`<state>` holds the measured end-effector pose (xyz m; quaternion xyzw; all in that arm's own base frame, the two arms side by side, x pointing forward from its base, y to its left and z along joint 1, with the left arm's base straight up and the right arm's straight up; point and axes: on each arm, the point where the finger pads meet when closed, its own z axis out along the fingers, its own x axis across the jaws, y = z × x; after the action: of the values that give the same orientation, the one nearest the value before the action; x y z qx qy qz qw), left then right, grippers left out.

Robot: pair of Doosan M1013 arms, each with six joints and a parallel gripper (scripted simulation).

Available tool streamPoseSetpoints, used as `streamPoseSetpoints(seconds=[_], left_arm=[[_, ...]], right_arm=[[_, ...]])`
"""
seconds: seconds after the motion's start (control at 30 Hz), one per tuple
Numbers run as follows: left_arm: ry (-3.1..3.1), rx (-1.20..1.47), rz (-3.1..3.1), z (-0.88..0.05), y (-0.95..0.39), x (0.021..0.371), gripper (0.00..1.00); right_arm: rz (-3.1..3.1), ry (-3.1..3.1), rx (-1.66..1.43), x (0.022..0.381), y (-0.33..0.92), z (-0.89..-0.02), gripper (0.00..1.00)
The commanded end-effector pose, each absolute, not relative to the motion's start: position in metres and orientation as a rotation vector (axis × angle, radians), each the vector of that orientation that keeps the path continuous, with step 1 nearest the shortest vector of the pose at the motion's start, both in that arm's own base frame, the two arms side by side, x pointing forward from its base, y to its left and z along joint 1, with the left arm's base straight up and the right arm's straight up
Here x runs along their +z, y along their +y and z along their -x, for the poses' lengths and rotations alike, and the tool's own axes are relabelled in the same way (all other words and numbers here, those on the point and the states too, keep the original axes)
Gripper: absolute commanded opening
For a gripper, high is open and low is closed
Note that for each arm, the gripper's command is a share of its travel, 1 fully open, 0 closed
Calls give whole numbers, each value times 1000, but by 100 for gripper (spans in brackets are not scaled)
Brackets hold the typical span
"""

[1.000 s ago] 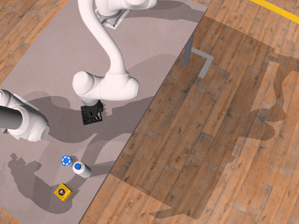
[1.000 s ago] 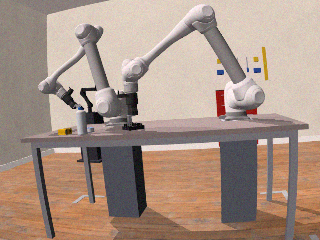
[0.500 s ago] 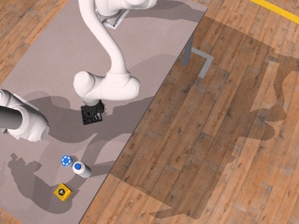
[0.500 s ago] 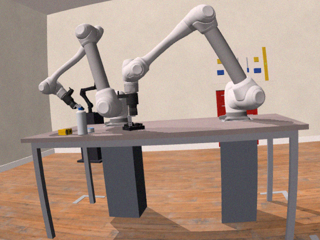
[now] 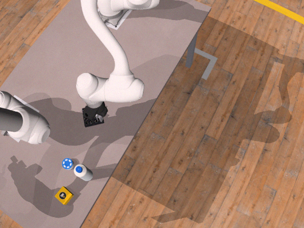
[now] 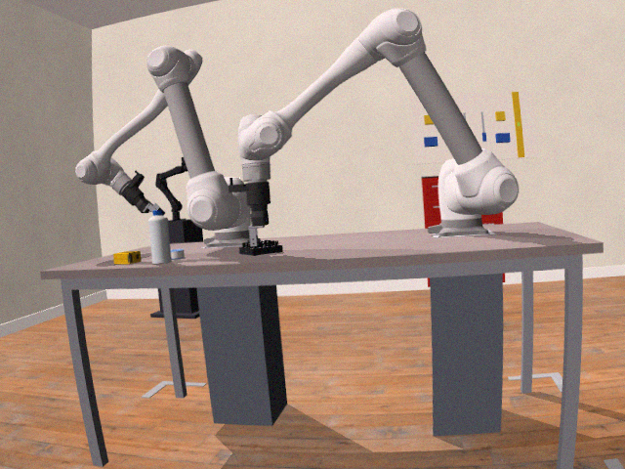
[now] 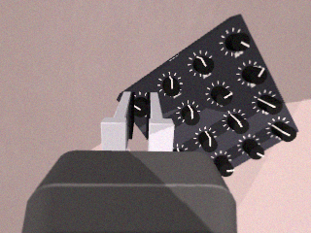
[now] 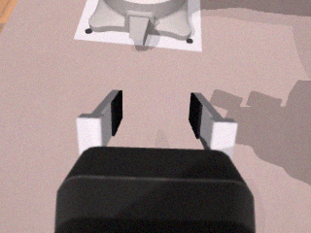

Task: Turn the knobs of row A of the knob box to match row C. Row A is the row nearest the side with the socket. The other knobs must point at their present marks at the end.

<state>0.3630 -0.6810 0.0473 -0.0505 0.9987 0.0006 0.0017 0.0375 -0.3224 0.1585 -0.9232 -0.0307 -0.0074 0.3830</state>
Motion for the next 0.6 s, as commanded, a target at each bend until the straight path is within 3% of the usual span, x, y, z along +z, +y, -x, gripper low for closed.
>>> streamPoseSetpoints(seconds=[0.0, 0.57], left_arm=[[3141, -2, -9, -363, -681, 48, 30], [3079, -2, -618, -363, -681, 48, 30]], right_arm=[[2355, -78, -19, 159, -323, -38, 100], [2355, -78, -19, 159, -323, -38, 100]])
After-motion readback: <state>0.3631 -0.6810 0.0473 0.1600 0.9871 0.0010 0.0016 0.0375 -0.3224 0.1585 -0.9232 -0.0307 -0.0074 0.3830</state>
